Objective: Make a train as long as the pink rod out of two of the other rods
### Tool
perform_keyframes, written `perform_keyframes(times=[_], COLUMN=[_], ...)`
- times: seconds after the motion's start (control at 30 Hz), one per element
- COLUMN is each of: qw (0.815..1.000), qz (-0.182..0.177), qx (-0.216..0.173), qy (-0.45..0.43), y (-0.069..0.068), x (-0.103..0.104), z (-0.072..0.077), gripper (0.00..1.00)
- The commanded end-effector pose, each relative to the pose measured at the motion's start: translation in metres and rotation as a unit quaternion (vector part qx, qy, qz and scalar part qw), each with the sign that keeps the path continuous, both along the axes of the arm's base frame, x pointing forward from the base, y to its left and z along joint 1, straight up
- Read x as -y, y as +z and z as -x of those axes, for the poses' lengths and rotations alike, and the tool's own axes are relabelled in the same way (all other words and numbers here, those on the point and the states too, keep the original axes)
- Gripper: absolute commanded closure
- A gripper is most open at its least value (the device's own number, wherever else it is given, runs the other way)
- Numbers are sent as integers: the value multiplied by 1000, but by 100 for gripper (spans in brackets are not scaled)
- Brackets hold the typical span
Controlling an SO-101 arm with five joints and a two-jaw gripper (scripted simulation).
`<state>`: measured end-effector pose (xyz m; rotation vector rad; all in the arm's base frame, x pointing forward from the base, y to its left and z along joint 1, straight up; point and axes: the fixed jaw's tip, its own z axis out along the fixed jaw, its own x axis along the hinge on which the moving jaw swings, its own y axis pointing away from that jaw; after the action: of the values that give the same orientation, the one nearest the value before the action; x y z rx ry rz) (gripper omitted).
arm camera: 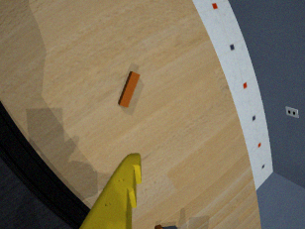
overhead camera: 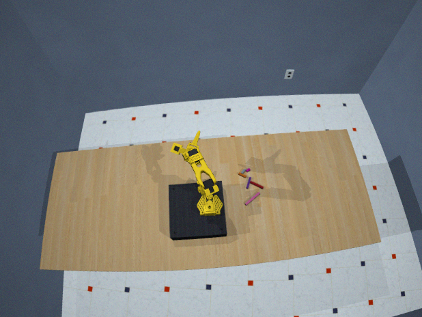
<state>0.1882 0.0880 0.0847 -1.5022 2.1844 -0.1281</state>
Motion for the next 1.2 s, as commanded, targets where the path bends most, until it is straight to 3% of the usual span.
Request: perform_keyframes(times=[0.0, 1.17], qw=[1000, 993], qz=[3, 58], qx=[0, -3], qy=[6, 102], y=[0, -2], x=[0, 6], z=[1, 11], gripper=[0, 0])
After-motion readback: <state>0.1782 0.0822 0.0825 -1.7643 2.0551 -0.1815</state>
